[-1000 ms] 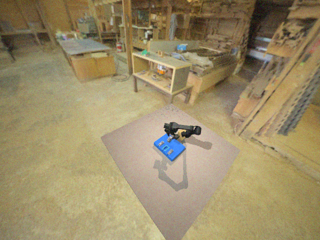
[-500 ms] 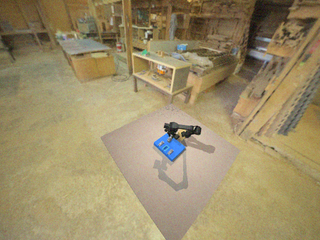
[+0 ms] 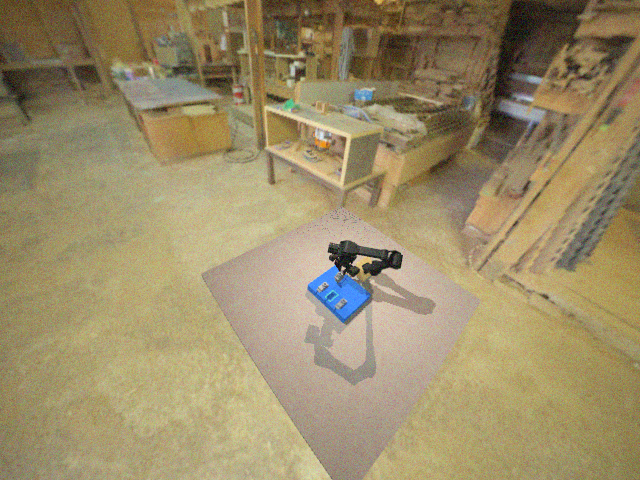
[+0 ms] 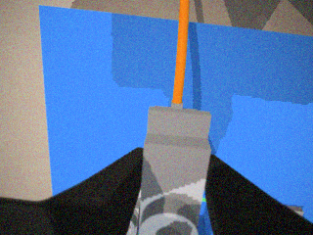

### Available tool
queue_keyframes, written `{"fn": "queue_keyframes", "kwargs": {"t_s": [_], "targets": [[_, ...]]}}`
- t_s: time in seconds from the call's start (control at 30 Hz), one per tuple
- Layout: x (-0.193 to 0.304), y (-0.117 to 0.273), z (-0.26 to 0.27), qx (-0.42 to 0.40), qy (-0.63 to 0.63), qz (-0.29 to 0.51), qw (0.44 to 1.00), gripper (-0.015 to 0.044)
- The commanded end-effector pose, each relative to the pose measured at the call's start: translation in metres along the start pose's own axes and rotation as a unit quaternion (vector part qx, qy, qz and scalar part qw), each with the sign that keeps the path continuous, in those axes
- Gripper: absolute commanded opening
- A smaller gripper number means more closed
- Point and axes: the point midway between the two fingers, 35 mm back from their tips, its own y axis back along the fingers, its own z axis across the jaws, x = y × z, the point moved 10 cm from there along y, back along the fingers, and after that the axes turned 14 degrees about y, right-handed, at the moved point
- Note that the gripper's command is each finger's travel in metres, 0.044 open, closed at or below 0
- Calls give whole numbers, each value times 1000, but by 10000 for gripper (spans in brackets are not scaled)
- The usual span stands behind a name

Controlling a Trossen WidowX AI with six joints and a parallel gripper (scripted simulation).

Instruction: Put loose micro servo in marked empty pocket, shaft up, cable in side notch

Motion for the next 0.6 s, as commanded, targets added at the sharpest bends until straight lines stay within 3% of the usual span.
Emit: {"fn": "queue_keyframes", "kwargs": {"t_s": [0.0,0.27,0.57], "targets": [[8,1,7,-1,0,1,1000,0],[20,1,15,-1,0,1,1000,0],[31,1,-21,0,0,1,1000,0]]}}
